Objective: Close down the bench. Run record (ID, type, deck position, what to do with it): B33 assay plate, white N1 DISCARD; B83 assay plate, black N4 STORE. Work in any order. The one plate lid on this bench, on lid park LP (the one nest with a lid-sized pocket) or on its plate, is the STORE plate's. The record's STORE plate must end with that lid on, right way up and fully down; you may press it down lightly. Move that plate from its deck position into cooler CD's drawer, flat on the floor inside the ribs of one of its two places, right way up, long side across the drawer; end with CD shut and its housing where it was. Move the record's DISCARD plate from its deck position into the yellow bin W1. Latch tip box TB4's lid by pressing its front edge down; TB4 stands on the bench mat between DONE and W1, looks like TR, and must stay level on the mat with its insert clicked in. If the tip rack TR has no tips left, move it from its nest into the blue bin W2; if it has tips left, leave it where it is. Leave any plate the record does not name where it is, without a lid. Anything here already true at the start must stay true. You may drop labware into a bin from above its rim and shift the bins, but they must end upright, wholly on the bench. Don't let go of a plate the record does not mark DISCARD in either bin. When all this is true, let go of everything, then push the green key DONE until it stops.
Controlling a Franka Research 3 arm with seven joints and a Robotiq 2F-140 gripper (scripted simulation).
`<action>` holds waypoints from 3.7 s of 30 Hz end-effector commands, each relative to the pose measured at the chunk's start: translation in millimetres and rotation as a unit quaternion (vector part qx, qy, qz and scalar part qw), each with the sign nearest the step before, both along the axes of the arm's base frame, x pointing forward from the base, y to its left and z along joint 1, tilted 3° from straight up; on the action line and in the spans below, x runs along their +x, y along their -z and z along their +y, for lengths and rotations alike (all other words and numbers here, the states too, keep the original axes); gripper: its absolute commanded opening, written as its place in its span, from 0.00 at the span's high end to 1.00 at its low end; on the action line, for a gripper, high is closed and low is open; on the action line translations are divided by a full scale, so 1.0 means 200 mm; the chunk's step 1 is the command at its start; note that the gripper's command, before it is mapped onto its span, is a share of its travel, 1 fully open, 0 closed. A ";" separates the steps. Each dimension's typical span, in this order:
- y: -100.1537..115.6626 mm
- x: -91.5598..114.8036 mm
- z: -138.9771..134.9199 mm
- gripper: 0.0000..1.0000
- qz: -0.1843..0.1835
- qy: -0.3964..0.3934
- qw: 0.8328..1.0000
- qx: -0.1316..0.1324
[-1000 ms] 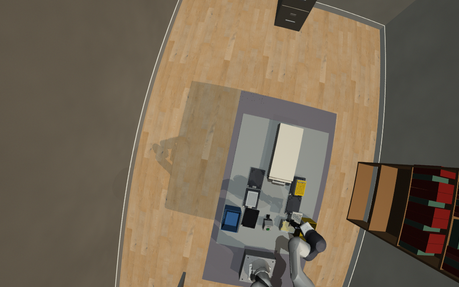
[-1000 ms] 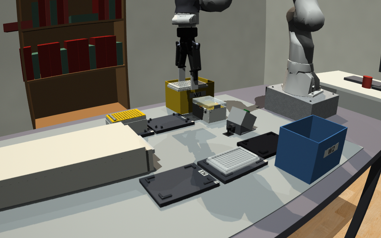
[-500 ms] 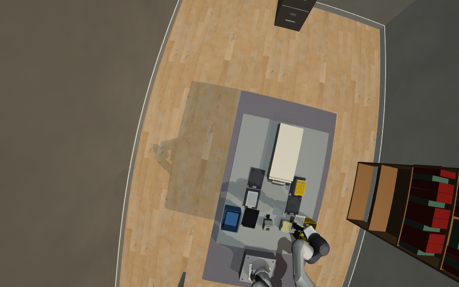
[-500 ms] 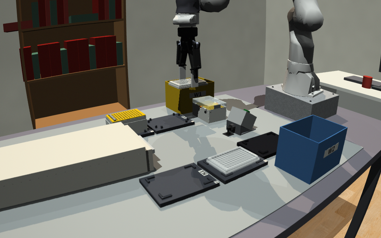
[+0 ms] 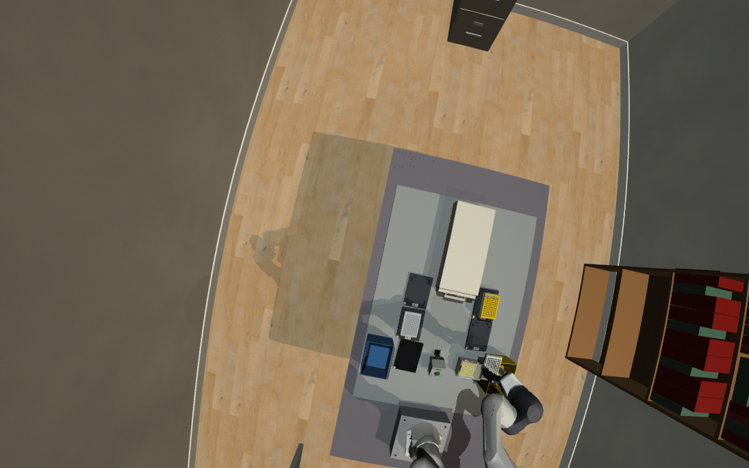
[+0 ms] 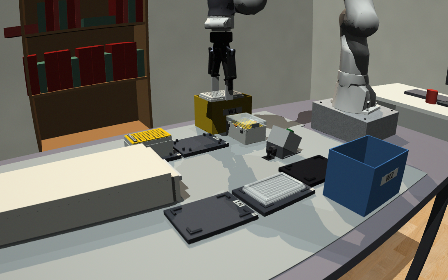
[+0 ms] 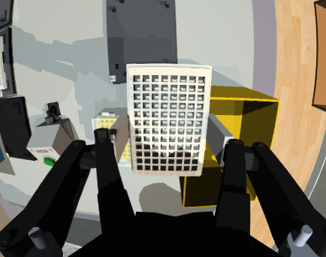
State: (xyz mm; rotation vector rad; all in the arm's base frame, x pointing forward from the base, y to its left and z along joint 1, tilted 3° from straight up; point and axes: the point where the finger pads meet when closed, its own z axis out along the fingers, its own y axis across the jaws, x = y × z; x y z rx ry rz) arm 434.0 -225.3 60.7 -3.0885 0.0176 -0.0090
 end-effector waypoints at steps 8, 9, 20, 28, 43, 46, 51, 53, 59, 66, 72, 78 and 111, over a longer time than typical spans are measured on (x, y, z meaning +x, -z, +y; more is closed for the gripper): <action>0.00 -0.06 -0.10 1.00 -0.004 -0.015 1.000 -0.001; 0.00 -0.07 -0.11 1.00 -0.004 -0.015 1.000 -0.001; 0.01 -0.14 -0.22 1.00 -0.004 -0.015 1.000 -0.001; 0.01 -0.19 -0.30 1.00 -0.004 -0.015 1.000 -0.001; 0.02 -0.29 -0.44 1.00 -0.004 -0.015 1.000 -0.001; 0.02 -0.29 -0.45 1.00 -0.004 -0.015 1.000 -0.001; 0.02 -0.29 -0.45 1.00 -0.004 -0.015 1.000 -0.001; 0.02 -0.29 -0.45 1.00 -0.004 -0.015 1.000 -0.001; 0.02 -0.29 -0.45 1.00 -0.004 -0.015 1.000 -0.001; 0.02 -0.29 -0.45 0.34 -0.004 -0.015 1.000 -0.001; 0.02 -0.29 -0.45 0.34 -0.004 -0.015 1.000 -0.001; 0.02 -0.29 -0.45 0.34 -0.004 -0.015 1.000 -0.001; -0.05 -0.34 -0.16 1.00 -0.006 -0.051 0.999 -0.001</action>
